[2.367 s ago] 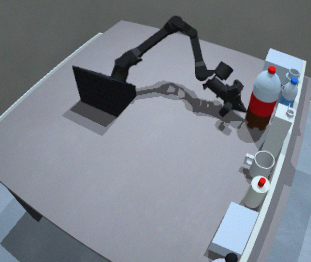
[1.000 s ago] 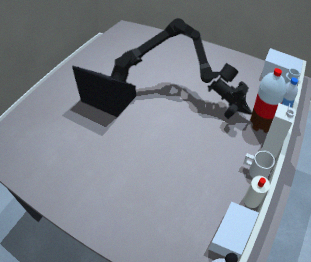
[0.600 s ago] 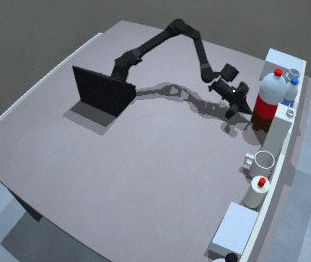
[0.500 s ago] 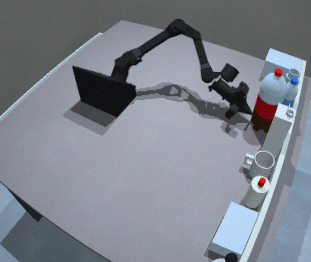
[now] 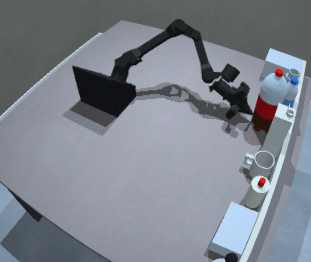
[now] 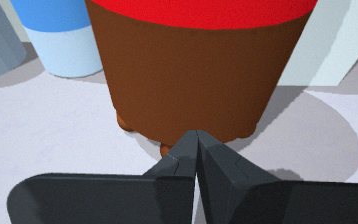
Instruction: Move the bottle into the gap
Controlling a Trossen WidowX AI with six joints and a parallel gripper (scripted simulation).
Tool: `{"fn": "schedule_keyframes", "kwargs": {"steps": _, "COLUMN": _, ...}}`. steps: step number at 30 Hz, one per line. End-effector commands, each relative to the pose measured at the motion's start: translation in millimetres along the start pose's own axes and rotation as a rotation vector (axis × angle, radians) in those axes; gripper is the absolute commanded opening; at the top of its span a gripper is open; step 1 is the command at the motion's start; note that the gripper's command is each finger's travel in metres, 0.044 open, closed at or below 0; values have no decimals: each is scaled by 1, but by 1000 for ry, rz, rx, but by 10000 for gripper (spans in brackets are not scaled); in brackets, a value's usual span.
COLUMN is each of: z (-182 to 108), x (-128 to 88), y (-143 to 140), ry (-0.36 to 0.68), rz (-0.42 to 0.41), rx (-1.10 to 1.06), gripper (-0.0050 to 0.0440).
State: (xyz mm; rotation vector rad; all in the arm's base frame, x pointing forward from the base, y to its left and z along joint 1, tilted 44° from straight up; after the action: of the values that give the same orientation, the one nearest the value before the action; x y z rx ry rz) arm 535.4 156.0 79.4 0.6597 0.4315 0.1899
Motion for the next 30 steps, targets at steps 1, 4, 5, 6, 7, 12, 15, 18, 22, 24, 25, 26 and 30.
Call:
{"fn": "schedule_keyframes", "kwargs": {"steps": 1, "z": 11, "x": 2, "y": 3, "ry": -19, "rz": 10, "rx": -3, "gripper": -50}}
{"fn": "schedule_keyframes", "kwargs": {"steps": 4, "z": 11, "x": 2, "y": 3, "ry": -19, "rz": 10, "rx": -3, "gripper": -50}}
{"fn": "schedule_keyframes", "kwargs": {"steps": 5, "z": 11, "x": 2, "y": 3, "ry": -19, "rz": 10, "rx": -3, "gripper": -50}}
{"fn": "schedule_keyframes", "kwargs": {"steps": 6, "z": 11, "x": 2, "y": 3, "ry": -20, "rz": 10, "rx": -3, "gripper": -50}}
{"fn": "schedule_keyframes", "kwargs": {"steps": 7, "z": 11, "x": 3, "y": 3, "ry": -20, "rz": 10, "rx": -3, "gripper": -50}}
{"fn": "schedule_keyframes", "kwargs": {"steps": 12, "z": 12, "x": 4, "y": 3, "ry": -19, "rz": 10, "rx": -3, "gripper": -50}}
{"fn": "schedule_keyframes", "kwargs": {"steps": 15, "z": 13, "x": 8, "y": 3, "ry": -18, "rz": 11, "rx": -3, "gripper": -50}}
{"fn": "schedule_keyframes", "kwargs": {"steps": 18, "z": 16, "x": 12, "y": 3, "ry": -19, "rz": 11, "rx": -3, "gripper": -50}}
{"fn": "schedule_keyframes", "kwargs": {"steps": 22, "z": 16, "x": 13, "y": 3, "ry": -20, "rz": 10, "rx": -3, "gripper": -50}}
{"fn": "schedule_keyframes", "kwargs": {"steps": 24, "z": 16, "x": 13, "y": 3, "ry": -20, "rz": 10, "rx": -3, "gripper": -50}}
{"fn": "schedule_keyframes", "kwargs": {"steps": 25, "z": 16, "x": 13, "y": 3, "ry": -20, "rz": 10, "rx": -3, "gripper": -50}}
{"fn": "schedule_keyframes", "kwargs": {"steps": 26, "z": 16, "x": 13, "y": 3, "ry": -20, "rz": 10, "rx": -3, "gripper": -50}}
{"fn": "schedule_keyframes", "kwargs": {"steps": 30, "z": 17, "x": 14, "y": 3, "ry": -20, "rz": 10, "rx": -3, "gripper": -50}}
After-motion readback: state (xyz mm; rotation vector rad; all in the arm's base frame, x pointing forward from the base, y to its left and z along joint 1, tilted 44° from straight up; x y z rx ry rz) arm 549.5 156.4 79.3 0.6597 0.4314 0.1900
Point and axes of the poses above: the point midway between the two fingers, 35 mm back from their tips, its own x axis out along the fingers, its own y axis across the jaws, z = x × y, the point moved 2 cm from there along -x, back along the fingers, and after that the axes turned 6 degrees about -x, right-handed, at the moved point
